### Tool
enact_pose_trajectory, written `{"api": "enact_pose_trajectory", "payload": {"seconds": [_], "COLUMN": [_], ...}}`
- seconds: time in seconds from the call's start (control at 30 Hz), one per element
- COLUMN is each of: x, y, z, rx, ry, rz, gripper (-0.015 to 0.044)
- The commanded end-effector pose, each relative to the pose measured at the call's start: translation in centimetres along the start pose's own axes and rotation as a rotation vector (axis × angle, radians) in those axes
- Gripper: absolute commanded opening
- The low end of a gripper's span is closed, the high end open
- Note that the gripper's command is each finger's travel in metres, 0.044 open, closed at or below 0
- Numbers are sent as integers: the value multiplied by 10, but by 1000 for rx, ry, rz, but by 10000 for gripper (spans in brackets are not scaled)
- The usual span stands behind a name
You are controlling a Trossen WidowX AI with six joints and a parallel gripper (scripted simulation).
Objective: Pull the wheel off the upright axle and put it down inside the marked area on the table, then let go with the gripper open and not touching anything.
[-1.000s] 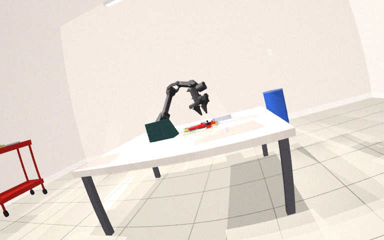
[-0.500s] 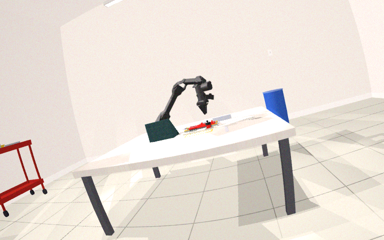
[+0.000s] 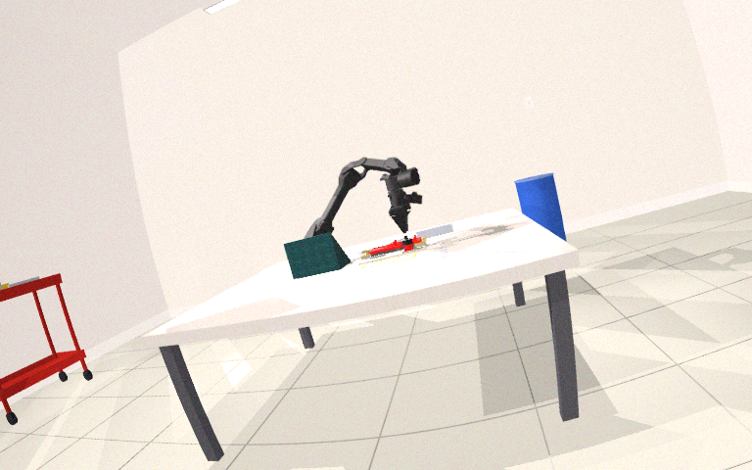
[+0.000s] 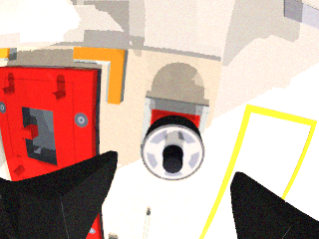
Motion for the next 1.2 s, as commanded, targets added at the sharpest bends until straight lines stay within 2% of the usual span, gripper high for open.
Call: {"api": "enact_pose_trajectory", "payload": {"seconds": [0.0,0.23,0.33,0.63,0.83,1.17], "x": [-1,-4,-3,-3,-3,-3], "y": [1,1,2,2,2,1], "z": [-16,-37,-33,-33,-32,-29], "rx": [6,8,4,4,4,4], "ry": [2,2,6,6,6,5], "rz": [-4,-3,1,1,1,1], "gripper": [300,300,221,161,4,0]}}
Point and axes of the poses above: the point midway between the two fingers, 35 mm back from their tips, its own z axis back along the fingers, its own y axis across the jaws, x = y × z, the point moved 6 cm from there along z, back along the fingers, and after that the axes turned 2 degrees about z, right-handed, at the moved point
